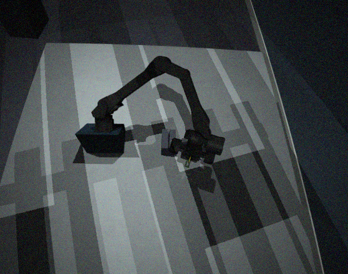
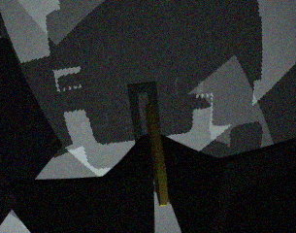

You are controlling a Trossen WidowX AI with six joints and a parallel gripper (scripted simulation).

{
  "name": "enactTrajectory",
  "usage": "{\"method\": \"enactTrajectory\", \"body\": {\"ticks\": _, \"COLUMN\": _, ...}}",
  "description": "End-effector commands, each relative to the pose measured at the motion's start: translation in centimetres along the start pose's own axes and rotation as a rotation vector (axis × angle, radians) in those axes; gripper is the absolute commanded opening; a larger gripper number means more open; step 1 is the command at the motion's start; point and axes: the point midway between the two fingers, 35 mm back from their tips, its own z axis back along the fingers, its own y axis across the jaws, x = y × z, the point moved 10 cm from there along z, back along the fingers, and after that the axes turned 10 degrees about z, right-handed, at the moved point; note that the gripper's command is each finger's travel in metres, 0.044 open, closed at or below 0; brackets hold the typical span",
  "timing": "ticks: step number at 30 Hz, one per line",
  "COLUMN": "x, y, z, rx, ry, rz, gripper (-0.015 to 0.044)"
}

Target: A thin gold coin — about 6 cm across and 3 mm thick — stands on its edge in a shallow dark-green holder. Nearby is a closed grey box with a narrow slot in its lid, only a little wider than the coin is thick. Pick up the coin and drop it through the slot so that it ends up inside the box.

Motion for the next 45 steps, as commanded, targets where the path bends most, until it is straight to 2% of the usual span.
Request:
{"method": "enactTrajectory", "body": {"ticks": 1, "x": 0.2, "y": -0.2, "z": 0.9, "rx": -0.021, "ry": -0.008, "rz": 0.014, "gripper": 0.0}}
{"method": "enactTrajectory", "body": {"ticks": 37, "x": -0.1, "y": 0.0, "z": 9.2, "rx": 0.009, "ry": 0.002, "rz": -0.009, "gripper": 0.0}}
{"method": "enactTrajectory", "body": {"ticks": 45, "x": 0.3, "y": -0.2, "z": 9.2, "rx": 0.009, "ry": 0.001, "rz": 0.2, "gripper": 0.0}}
